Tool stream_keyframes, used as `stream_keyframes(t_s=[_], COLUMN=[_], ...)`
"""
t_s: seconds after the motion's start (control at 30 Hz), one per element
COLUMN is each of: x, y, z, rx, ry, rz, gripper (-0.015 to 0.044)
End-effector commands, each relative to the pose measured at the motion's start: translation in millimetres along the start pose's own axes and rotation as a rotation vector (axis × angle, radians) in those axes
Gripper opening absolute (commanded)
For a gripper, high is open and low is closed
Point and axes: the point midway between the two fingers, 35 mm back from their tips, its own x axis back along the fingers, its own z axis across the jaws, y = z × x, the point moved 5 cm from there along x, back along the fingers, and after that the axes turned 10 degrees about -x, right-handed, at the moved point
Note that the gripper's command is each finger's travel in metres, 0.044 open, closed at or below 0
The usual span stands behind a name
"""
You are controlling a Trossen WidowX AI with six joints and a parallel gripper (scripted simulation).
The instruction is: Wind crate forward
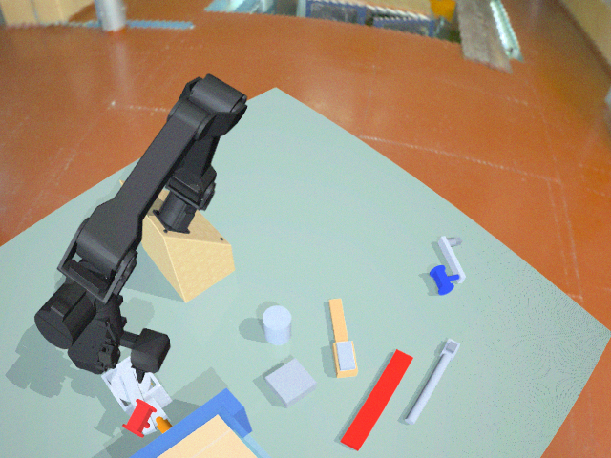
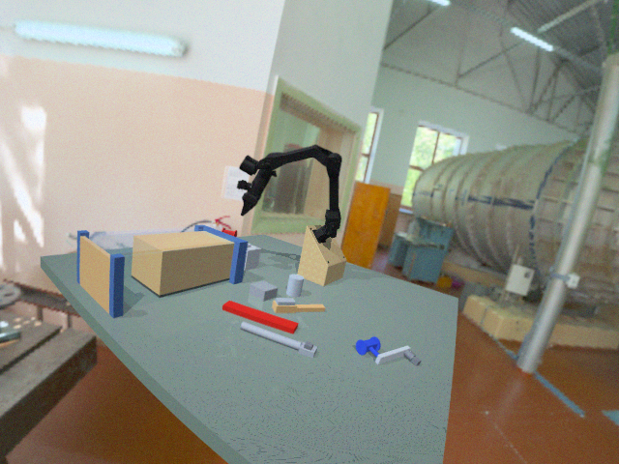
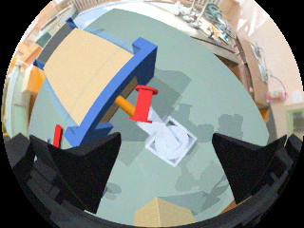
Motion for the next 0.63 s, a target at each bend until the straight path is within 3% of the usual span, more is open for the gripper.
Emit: stream_keyframes(t_s=[0.0,0.1,0.6], x=[6,9,9], y=[-6,-12,-12], z=[-64,-82,-82], rx=[-0.007,0.004,0.004], ry=[-0.024,-0.009,-0.009], rz=[0.24,0.33,0.33], gripper=[0.044,0.044,0.044])
